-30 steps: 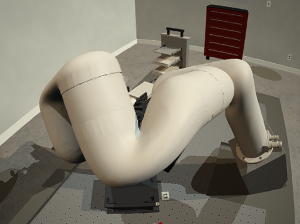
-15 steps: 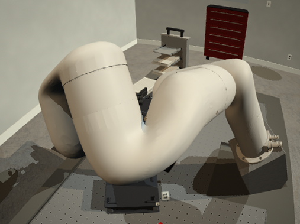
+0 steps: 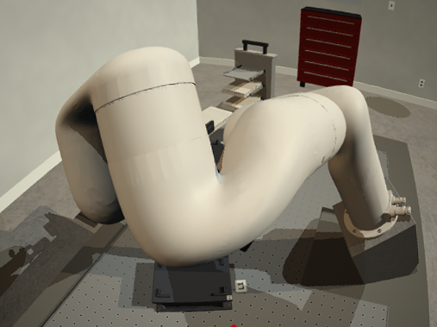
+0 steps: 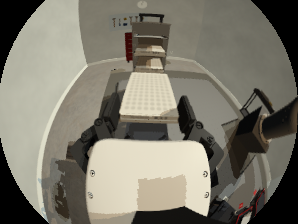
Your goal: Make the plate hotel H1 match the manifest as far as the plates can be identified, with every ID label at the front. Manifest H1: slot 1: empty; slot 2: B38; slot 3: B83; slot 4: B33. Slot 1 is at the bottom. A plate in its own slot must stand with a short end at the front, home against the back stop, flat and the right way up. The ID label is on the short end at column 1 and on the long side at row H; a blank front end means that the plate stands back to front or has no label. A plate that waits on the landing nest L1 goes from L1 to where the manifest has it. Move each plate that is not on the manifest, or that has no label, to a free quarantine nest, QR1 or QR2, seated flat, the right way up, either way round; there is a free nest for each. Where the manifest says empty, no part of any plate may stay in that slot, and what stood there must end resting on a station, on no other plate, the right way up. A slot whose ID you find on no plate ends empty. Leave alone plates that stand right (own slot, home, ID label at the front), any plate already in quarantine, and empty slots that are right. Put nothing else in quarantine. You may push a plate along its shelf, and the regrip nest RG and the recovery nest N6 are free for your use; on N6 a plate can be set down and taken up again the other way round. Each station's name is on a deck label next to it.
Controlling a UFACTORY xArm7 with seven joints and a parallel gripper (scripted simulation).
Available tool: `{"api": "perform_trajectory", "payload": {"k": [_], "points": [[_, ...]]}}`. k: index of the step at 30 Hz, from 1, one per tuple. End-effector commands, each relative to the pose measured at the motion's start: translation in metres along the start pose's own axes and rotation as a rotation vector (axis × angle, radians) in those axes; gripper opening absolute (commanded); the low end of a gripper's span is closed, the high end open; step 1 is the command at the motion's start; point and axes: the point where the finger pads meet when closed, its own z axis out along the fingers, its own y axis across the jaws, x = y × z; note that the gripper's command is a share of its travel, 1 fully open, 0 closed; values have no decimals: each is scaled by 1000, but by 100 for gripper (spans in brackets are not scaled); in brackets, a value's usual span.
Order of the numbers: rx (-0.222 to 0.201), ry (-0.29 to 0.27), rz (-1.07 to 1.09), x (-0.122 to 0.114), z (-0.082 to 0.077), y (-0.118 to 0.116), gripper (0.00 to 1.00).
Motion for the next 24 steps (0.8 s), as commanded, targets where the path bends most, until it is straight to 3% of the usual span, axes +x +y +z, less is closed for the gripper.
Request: {"api": "perform_trajectory", "payload": {"k": [1,24], "points": [[-1,0,3,9,0,0,0],[-1,0,3,44,0,0,0]]}}
